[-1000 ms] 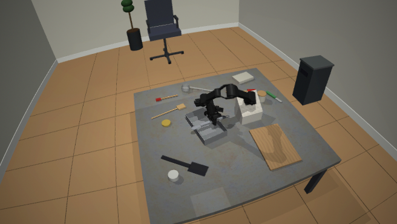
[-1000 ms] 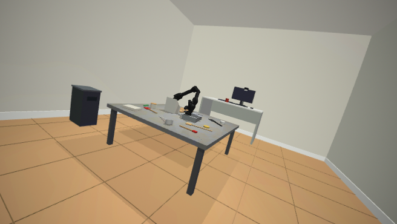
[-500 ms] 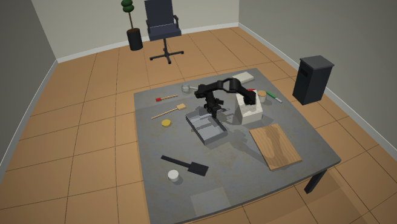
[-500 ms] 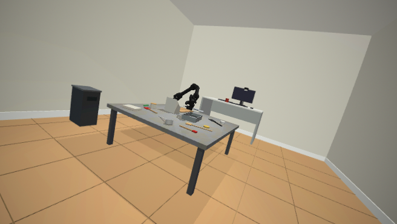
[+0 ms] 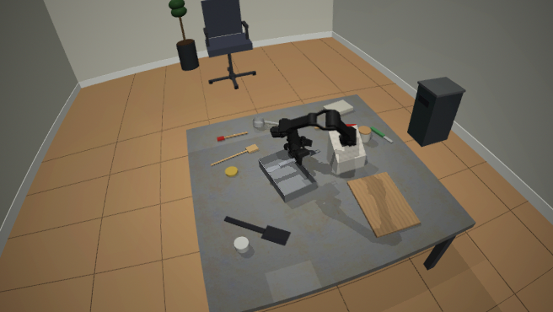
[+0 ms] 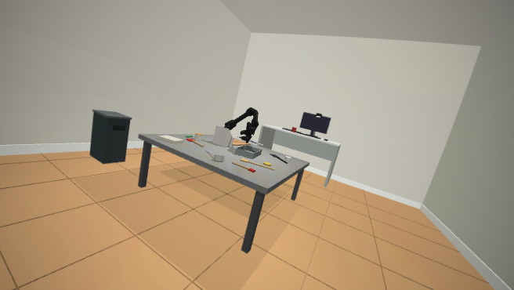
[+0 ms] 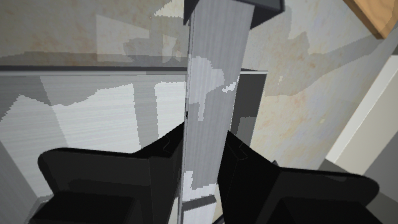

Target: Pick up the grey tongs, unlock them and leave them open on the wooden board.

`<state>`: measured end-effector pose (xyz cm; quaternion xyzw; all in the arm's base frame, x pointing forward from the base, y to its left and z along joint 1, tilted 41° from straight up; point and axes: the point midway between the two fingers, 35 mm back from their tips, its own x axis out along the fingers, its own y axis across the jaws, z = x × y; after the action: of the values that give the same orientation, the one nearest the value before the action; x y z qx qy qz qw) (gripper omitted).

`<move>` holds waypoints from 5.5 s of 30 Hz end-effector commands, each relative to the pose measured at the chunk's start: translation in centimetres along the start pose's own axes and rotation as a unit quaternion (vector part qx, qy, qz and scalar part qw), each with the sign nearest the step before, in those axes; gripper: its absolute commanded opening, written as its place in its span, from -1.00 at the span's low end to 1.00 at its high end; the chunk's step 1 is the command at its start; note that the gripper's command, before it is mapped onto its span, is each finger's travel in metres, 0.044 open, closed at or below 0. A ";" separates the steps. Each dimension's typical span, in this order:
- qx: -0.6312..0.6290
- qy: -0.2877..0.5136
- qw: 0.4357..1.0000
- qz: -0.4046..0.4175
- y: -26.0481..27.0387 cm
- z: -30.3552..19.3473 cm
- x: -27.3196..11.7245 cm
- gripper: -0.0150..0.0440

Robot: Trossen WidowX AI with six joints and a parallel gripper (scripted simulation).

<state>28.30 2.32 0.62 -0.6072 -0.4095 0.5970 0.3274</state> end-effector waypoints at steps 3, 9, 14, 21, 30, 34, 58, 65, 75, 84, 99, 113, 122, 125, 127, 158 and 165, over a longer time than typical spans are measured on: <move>0.004 -0.007 0.998 0.062 0.2 0.2 0.1 -1.00; 0.006 -0.001 0.992 0.125 0.4 0.0 0.0 -1.00; 0.010 0.016 0.984 0.176 0.5 -0.5 -0.2 -1.00; 0.011 0.023 0.981 0.191 0.5 -0.6 -0.3 -1.00; -0.041 0.012 0.981 0.189 0.0 -0.8 -0.2 -1.00; -0.118 -0.004 0.974 0.192 -0.7 -1.0 -0.1 -1.00; -0.554 -0.098 0.808 0.174 -5.2 -1.4 0.6 -1.00; -0.661 -0.122 0.723 0.160 -6.5 -1.4 0.8 -1.00; -0.792 -0.153 0.576 0.133 -8.4 -1.3 1.2 -1.00; -0.882 -0.175 0.425 0.104 -10.1 -1.1 1.5 -1.00; -0.968 -0.198 0.144 0.048 -12.9 -0.5 2.0 -1.00; -0.971 -0.203 -0.130 -0.007 -15.5 0.3 2.4 -1.00; -0.932 -0.197 -0.302 -0.043 -17.1 1.0 2.7 -1.00; -0.912 -0.193 -0.357 -0.054 -17.6 1.2 2.7 -1.00; -0.897 -0.191 -0.394 -0.062 -17.9 1.4 2.8 -1.00; -0.502 -0.115 -0.844 -0.151 -23.0 4.6 3.3 -1.00; -0.424 -0.100 -0.886 -0.159 -23.7 5.2 3.3 -1.00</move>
<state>20.61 15.44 19.36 -0.5039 0.0438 0.6959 0.5097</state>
